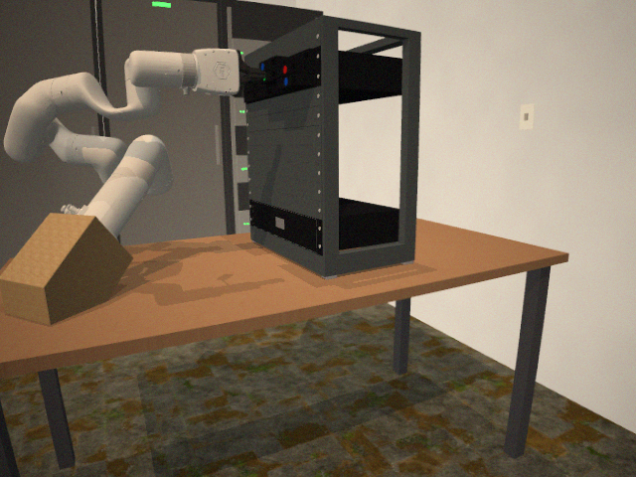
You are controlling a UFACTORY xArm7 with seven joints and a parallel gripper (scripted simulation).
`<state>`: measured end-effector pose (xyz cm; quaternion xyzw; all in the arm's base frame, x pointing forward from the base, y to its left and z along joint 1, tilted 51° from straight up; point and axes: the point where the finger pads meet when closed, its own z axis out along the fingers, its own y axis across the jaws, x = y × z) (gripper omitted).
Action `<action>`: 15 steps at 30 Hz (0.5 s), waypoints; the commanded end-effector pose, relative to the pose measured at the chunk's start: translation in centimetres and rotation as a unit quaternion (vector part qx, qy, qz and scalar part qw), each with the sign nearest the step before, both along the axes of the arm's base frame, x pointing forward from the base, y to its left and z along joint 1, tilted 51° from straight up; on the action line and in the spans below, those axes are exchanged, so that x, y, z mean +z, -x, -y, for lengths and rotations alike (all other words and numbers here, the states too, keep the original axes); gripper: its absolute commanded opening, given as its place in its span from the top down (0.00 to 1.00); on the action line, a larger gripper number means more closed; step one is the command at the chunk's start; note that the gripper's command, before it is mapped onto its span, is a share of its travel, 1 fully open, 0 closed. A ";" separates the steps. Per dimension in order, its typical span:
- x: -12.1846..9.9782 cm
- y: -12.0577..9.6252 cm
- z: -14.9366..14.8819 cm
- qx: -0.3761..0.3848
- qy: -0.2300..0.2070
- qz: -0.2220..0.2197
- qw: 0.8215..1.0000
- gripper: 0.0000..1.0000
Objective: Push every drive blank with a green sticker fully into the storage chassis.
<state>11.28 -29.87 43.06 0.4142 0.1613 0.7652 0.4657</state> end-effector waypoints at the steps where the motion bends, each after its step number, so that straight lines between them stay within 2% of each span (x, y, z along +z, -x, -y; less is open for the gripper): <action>1: 1.2 1.9 -2.7 -0.002 0.000 0.000 1.000 1.00; 8: 2.3 3.4 -5.2 -0.002 0.000 0.000 1.000 1.00; 15: 2.5 3.7 -5.6 -0.002 0.000 0.000 1.000 1.00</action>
